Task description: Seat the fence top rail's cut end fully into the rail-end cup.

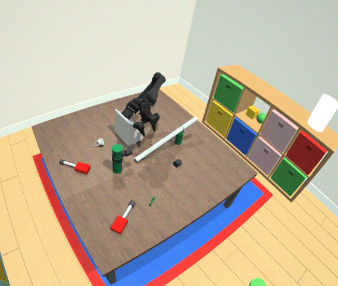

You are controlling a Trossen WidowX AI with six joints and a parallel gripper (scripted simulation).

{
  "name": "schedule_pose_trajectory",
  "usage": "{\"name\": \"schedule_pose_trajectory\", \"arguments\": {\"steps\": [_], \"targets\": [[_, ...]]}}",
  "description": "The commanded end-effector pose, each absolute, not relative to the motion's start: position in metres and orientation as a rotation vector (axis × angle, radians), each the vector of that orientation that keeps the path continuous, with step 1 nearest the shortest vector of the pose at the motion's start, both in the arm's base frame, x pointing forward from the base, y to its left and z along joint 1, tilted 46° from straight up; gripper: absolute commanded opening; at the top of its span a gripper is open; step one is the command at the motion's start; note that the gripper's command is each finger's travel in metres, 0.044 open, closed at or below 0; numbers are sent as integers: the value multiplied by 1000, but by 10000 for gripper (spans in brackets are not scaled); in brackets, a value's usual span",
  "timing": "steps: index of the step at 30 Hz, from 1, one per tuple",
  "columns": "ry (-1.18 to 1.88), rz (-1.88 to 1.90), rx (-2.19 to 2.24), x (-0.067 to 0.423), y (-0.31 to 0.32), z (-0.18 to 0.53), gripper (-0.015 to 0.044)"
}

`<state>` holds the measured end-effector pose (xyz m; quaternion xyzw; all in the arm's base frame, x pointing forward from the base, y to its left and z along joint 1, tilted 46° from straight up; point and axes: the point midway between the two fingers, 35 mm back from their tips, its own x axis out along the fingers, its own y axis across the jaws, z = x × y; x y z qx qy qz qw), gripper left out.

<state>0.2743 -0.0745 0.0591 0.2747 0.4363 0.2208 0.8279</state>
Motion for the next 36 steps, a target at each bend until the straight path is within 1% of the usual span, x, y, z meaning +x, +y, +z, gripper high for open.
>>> {"name": "schedule_pose_trajectory", "arguments": {"steps": [1,6,9,17,24,36], "targets": [[950,415,703,272,-71,76,440],[950,415,703,272,-71,76,440],[953,470,618,274,-67,74,440],[887,922,-2,283,-35,55,440],[657,1385,-540,285,-3,38,440],[625,1430,-588,284,0,36,440]]}}
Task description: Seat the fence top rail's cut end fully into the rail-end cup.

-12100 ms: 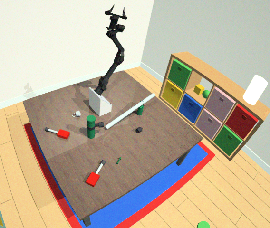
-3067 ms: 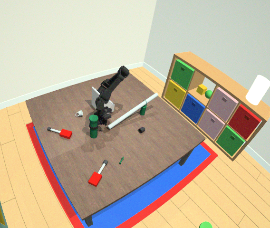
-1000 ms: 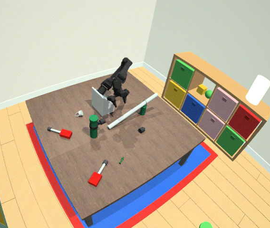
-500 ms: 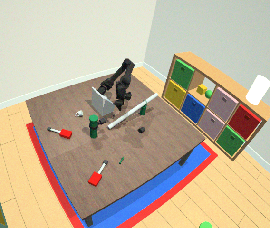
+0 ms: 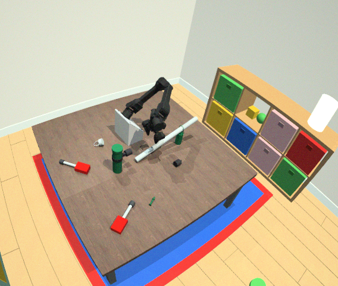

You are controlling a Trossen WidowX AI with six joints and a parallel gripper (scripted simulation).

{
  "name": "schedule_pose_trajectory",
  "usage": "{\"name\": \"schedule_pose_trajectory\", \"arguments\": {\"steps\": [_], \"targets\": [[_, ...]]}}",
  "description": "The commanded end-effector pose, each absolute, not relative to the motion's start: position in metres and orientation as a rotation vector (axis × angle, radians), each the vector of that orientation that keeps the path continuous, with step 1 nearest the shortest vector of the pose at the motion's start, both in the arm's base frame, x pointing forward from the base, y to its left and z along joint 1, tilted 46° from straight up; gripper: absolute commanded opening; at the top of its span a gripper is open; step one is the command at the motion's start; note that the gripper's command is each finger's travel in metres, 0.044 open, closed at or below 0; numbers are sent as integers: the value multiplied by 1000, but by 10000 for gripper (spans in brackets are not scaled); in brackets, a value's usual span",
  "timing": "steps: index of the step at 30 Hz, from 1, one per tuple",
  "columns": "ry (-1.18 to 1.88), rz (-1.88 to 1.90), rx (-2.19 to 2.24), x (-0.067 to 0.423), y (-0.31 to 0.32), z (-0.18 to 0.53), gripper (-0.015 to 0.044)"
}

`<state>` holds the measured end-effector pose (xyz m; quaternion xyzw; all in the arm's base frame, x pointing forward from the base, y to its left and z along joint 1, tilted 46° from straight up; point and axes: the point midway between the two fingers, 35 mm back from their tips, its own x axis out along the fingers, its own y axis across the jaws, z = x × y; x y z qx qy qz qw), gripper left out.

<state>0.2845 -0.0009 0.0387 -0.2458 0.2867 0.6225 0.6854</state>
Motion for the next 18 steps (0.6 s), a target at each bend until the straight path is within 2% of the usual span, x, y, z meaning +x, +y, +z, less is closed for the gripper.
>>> {"name": "schedule_pose_trajectory", "arguments": {"steps": [1,18], "targets": [[625,1430,-588,284,0,36,440],[623,1431,-586,286,35,2,440]]}}
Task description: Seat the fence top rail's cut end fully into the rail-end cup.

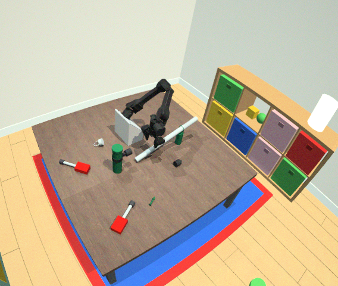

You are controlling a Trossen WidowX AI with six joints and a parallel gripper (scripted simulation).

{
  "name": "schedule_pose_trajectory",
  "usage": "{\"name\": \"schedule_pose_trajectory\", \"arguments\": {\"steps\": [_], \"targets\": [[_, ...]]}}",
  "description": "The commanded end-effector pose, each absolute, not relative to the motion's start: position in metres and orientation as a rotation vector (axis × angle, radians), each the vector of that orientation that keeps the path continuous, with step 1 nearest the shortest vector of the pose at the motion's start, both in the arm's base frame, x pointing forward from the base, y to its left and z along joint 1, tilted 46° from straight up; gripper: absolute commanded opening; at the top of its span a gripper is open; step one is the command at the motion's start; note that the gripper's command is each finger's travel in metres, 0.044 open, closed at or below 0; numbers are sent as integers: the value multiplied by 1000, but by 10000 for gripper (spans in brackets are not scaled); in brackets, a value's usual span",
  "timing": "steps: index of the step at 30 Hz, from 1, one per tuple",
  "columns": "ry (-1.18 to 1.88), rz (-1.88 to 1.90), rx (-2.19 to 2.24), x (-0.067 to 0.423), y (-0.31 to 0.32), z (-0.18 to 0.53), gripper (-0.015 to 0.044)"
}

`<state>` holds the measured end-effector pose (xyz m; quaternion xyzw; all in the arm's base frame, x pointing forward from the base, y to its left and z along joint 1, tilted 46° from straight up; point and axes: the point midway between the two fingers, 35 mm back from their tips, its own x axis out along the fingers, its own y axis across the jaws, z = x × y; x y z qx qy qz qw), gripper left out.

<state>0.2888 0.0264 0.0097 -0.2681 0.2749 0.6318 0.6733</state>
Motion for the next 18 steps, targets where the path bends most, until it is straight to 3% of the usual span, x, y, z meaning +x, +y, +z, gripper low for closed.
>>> {"name": "schedule_pose_trajectory", "arguments": {"steps": [1,18], "targets": [[623,1431,-586,286,36,1,440],[624,1430,-587,288,50,-13,440]]}}
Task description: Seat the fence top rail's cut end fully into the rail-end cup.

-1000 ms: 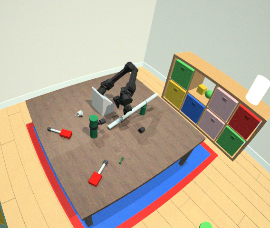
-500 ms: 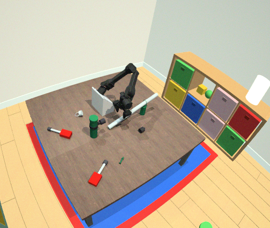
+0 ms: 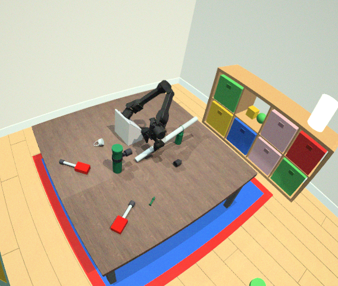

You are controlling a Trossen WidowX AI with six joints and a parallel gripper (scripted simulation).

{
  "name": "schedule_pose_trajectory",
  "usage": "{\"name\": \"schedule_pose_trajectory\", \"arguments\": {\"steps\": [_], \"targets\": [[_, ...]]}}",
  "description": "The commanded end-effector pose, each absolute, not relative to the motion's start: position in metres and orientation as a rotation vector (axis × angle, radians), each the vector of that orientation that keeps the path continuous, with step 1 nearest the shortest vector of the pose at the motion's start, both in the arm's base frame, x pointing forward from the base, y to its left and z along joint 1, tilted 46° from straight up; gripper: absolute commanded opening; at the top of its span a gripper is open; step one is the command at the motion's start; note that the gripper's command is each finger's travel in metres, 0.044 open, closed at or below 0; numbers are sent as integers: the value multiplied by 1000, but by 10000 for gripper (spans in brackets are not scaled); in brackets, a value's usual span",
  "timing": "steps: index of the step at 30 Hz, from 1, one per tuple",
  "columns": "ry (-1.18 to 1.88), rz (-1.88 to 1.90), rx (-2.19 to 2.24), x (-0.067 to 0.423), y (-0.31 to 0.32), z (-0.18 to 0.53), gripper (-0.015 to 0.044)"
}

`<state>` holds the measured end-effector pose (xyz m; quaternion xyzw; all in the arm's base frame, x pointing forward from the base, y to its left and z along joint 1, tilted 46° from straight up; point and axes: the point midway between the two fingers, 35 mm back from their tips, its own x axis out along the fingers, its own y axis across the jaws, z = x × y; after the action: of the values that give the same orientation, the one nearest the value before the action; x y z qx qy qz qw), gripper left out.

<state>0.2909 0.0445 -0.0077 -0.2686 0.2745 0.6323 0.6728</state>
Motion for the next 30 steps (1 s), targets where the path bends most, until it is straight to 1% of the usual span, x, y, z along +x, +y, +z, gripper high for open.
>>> {"name": "schedule_pose_trajectory", "arguments": {"steps": [1,27,30], "targets": [[624,1431,-587,288,51,-15,440],[620,1432,-584,288,79,-40,440],[620,1432,-584,288,79,-40,361]]}}
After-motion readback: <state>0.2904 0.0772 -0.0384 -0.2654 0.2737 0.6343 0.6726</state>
